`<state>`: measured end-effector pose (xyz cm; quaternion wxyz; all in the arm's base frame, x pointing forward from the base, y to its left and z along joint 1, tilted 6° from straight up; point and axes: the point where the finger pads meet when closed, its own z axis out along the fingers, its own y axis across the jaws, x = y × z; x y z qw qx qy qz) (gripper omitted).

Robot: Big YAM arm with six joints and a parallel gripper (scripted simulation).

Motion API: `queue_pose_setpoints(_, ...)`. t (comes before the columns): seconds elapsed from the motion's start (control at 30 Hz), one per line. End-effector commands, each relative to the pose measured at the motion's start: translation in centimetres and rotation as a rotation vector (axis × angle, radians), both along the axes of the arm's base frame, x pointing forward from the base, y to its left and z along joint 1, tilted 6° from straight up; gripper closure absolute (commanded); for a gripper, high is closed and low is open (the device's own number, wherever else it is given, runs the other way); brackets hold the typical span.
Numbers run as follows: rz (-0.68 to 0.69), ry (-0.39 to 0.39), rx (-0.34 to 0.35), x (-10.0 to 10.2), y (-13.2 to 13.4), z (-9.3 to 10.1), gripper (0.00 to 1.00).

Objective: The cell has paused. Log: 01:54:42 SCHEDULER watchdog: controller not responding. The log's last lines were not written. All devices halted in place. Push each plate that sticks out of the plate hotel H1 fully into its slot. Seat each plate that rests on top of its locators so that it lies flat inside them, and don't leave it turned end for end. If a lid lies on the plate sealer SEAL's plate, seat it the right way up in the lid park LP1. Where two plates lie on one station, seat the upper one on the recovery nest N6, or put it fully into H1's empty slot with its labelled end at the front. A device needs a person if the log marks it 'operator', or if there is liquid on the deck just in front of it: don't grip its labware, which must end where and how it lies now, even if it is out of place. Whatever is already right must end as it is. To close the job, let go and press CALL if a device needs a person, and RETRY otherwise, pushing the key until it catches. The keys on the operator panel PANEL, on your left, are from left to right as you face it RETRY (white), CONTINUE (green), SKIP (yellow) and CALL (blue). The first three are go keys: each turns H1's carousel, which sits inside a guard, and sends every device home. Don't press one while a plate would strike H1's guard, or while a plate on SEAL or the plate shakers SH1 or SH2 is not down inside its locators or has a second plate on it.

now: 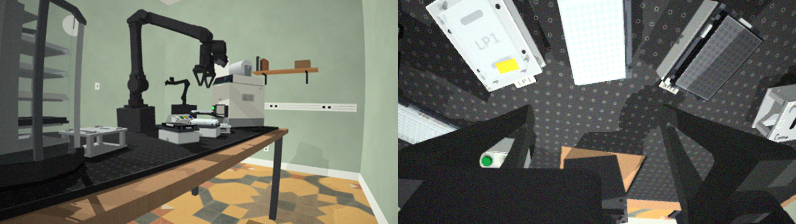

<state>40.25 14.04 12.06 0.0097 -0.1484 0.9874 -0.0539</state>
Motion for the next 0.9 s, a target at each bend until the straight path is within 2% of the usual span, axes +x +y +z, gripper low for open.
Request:
queue_pose_setpoints(0.0,0.105,-0.063,0.024,1.88,1.60,3.27,0.00)
queue_pose_setpoints(0.07,0.137,-0.060,0.023,1.87,1.62,3.27,0.00)
queue_pose_setpoints(0.23,0.116,-0.060,0.022,2.20,0.71,3.27,0.00)
queue_pose_setpoints(0.87,0.117,-0.062,0.023,2.12,0.95,3.31,0.00)
